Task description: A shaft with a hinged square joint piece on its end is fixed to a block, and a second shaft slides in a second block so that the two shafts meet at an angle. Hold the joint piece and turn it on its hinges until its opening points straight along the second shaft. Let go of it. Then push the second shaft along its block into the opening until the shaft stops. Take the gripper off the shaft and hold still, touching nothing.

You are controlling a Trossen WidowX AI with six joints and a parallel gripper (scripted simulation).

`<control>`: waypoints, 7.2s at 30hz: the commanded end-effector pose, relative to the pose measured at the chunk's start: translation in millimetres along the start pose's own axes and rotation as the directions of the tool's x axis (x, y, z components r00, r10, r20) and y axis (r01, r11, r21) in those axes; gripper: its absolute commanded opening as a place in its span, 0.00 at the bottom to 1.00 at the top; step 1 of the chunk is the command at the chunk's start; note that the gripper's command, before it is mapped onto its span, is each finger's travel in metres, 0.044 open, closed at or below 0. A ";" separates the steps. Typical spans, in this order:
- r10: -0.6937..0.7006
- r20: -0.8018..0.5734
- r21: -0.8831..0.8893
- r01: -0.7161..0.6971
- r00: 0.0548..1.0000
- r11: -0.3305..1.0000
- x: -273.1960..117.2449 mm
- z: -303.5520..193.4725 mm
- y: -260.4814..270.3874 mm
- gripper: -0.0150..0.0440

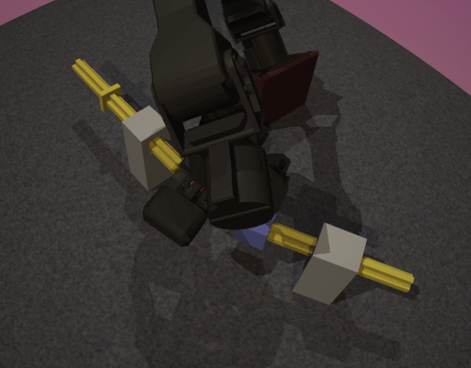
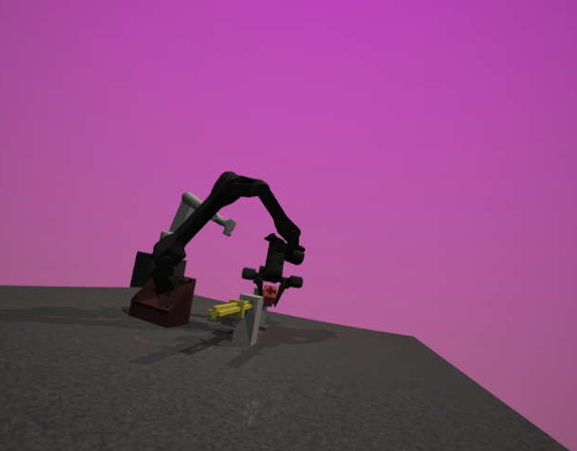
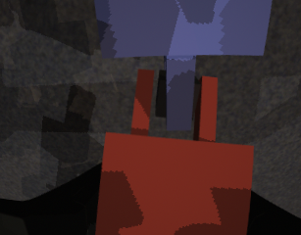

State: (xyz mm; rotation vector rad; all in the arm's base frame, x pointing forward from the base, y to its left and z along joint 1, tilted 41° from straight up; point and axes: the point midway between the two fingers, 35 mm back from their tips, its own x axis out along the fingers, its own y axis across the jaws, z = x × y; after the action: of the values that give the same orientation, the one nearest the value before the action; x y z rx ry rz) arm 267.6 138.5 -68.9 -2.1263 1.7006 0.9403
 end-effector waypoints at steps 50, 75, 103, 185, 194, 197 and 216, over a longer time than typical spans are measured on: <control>-0.043 0.419 0.191 -0.042 0.907 0.981 20.7 -2.9 8.3 0.25; -0.048 0.436 0.197 -0.044 0.899 0.979 21.3 -2.6 8.5 0.25; -0.048 0.436 0.197 -0.044 0.899 0.979 21.3 -2.6 8.5 1.00; -0.001 0.206 0.963 -0.203 0.979 -0.179 -110.3 -75.9 17.3 1.00; 0.004 0.198 0.935 -0.188 0.980 -0.301 -91.2 -97.6 22.9 1.00; 0.006 0.188 0.911 -0.172 0.982 -0.374 -90.1 -97.1 22.9 1.00; 0.022 0.123 0.616 -0.059 0.992 -0.786 -82.6 -93.4 23.1 1.00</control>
State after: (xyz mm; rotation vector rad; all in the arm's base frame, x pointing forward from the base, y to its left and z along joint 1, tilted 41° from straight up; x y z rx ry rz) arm 267.4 143.8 58.5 -0.2146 1.2383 -0.9055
